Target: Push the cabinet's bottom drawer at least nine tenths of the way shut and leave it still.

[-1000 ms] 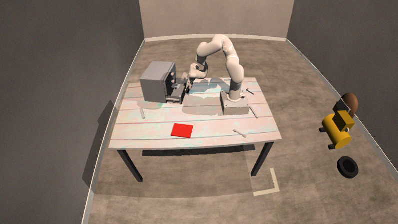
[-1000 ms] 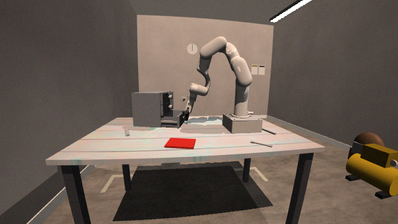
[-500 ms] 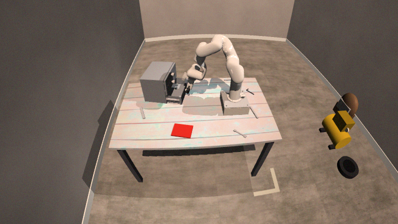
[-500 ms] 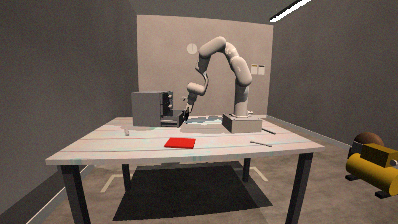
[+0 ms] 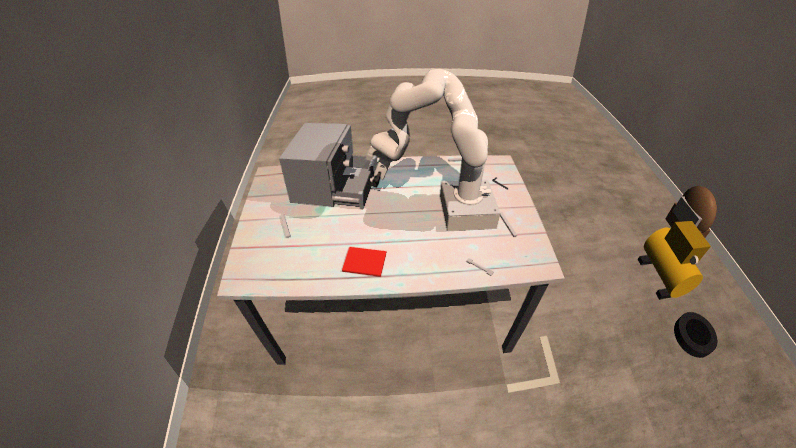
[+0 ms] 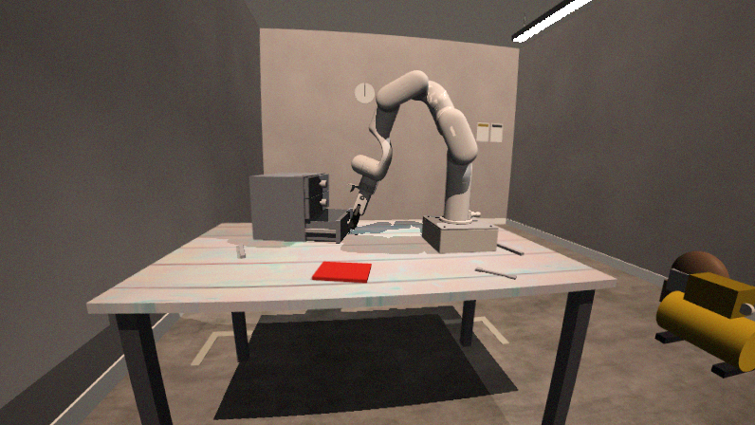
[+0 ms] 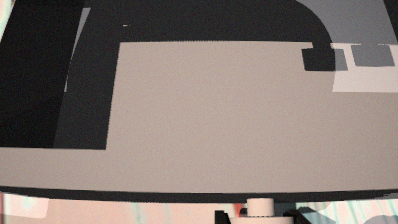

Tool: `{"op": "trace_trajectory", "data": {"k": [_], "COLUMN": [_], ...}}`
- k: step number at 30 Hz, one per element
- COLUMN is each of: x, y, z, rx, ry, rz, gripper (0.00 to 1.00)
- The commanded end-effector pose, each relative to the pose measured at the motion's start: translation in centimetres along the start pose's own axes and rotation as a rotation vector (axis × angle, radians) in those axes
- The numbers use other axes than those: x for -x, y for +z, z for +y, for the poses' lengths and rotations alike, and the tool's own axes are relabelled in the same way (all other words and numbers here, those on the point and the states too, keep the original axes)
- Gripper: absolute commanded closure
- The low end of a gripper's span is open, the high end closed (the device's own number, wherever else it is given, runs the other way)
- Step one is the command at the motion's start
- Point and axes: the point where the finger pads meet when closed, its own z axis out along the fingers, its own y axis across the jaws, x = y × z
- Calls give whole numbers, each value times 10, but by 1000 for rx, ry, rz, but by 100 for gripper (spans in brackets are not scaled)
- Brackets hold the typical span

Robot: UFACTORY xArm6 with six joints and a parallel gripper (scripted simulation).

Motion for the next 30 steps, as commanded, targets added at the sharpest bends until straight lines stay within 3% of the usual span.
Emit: {"op": "trace_trajectory", "data": {"k": [1,19,30], "x": [-2,-2,-2], "y": [-1,-1,-1], "z": [0,0,0], "rx": [22,21,21], "ry": [-7,-8,-9], "rz": [109,230,250], "gripper": [100,100,100]}}
